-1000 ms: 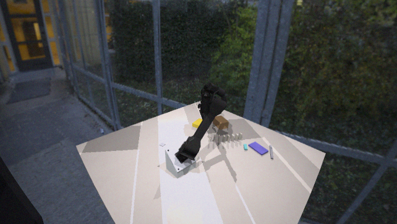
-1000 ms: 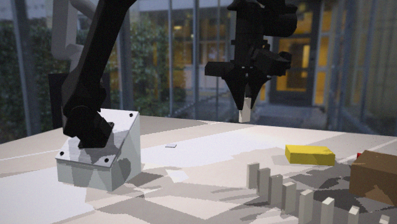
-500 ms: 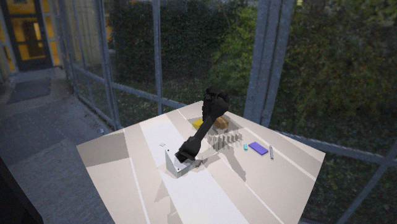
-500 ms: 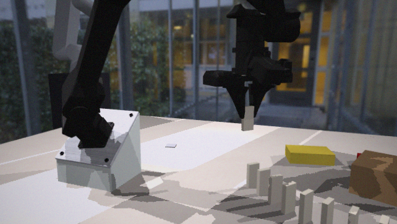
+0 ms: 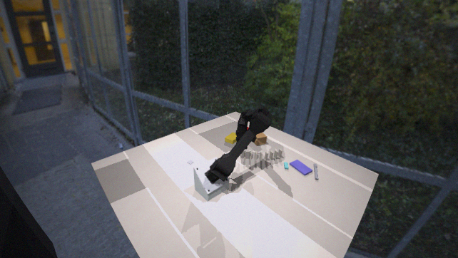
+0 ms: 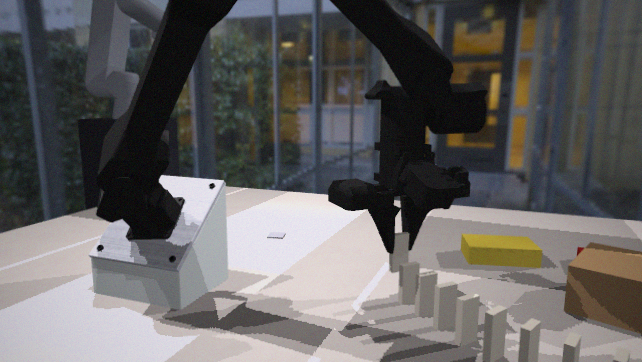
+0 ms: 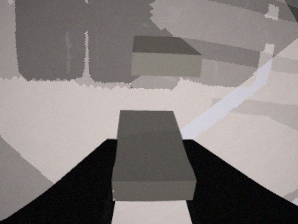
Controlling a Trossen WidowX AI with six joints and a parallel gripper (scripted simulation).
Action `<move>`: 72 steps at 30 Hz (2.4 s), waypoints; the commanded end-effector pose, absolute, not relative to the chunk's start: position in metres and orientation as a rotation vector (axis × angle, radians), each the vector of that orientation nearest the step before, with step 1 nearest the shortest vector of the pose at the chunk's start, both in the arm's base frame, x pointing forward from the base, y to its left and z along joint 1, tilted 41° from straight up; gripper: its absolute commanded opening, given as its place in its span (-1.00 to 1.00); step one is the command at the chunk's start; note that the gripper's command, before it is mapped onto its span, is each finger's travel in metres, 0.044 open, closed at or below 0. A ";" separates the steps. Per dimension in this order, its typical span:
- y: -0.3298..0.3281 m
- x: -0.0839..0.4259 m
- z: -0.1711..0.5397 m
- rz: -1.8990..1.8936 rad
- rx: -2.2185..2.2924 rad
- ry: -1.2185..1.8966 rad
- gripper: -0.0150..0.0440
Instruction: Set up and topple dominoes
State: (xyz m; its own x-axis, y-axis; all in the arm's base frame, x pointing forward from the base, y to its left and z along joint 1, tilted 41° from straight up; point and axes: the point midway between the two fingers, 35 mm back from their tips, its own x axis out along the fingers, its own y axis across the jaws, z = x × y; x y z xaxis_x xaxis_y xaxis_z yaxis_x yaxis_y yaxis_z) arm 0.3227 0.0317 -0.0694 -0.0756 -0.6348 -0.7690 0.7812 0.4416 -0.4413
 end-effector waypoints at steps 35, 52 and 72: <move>0.057 0.327 -0.043 -1.177 0.150 1.162 1.00; 0.095 0.318 -0.010 -0.898 -0.185 1.394 0.47; 0.083 0.295 -0.056 -0.012 -1.034 1.762 -0.49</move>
